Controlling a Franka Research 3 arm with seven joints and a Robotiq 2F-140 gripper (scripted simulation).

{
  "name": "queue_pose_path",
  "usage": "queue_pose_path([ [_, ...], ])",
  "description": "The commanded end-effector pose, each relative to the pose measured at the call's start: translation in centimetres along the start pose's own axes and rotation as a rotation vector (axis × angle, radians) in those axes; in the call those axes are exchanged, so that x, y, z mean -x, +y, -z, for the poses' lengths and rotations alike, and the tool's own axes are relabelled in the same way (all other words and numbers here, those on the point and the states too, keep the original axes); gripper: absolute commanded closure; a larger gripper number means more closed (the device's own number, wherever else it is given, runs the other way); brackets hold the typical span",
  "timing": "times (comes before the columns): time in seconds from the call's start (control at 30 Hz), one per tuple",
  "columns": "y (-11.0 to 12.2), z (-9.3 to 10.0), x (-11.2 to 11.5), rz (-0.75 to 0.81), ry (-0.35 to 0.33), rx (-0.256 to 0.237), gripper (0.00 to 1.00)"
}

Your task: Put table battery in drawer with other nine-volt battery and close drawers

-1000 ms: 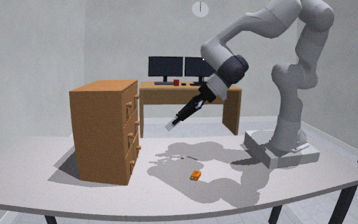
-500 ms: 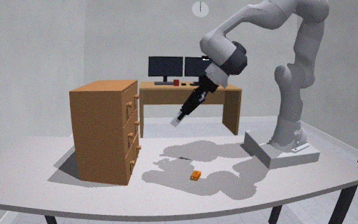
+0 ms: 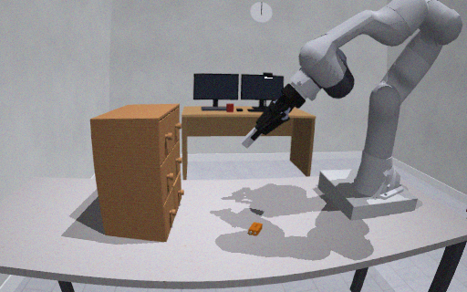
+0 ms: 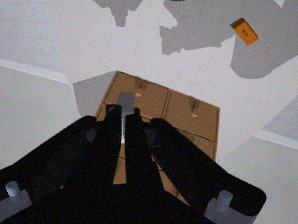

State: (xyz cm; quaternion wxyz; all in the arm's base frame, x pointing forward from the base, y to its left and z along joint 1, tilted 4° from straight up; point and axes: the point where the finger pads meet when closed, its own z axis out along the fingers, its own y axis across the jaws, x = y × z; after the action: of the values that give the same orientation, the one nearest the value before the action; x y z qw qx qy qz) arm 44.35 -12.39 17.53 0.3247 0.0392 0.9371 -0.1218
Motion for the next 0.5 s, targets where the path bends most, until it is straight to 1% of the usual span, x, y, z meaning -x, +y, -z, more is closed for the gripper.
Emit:
queue_pose_path([
  [0.0, -0.1, 1.4, -0.2, -0.089, 0.251, 0.083, 1.0],
  [0.13, -0.2, 2.4, -0.3, -0.063, 0.245, 0.084, 1.0],
  [0.27, -0.3, 2.7, -0.3, -0.04, 0.243, 0.091, 1.0],
  [0.37, -0.3, 2.8, -0.3, -0.024, 0.254, 0.098, 1.0],
  [0.47, -0.3, 2.8, -0.3, -0.011, 0.28, 0.104, 1.0],
])
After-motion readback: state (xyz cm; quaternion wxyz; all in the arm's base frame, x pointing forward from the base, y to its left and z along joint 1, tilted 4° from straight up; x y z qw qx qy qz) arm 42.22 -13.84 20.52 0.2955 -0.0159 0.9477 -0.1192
